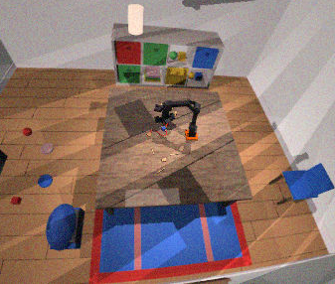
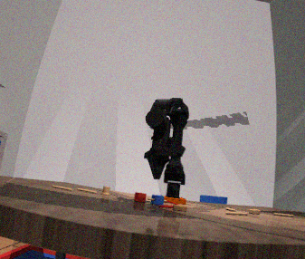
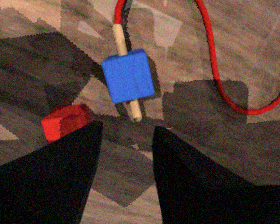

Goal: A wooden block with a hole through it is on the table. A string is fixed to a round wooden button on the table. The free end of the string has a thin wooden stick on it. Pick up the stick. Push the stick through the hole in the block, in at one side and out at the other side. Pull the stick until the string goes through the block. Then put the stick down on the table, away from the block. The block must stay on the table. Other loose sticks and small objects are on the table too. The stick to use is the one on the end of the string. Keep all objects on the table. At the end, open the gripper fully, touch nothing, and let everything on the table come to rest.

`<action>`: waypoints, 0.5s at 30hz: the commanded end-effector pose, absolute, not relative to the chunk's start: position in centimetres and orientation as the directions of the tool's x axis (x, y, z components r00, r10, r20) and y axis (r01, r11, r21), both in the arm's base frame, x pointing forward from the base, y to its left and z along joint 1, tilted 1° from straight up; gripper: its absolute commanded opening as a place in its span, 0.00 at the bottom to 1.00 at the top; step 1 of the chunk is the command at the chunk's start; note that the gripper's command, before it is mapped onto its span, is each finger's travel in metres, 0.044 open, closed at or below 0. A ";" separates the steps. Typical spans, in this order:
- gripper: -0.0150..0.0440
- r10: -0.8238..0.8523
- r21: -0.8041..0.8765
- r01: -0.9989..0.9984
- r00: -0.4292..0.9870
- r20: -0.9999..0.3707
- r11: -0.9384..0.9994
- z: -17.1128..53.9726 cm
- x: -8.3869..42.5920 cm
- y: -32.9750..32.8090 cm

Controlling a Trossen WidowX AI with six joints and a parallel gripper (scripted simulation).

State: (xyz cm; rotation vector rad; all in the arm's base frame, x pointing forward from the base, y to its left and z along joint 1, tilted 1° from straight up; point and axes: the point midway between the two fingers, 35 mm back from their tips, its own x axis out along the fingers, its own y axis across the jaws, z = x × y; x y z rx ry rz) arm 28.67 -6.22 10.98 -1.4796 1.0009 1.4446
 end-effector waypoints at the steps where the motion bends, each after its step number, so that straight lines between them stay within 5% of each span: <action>1: 0.46 -0.016 -0.026 -0.781 0.047 -0.999 -0.624 11.4 29.6 -7.2; 15: 0.46 -0.016 -0.026 -0.781 0.047 -0.999 -0.624 10.9 29.7 -7.3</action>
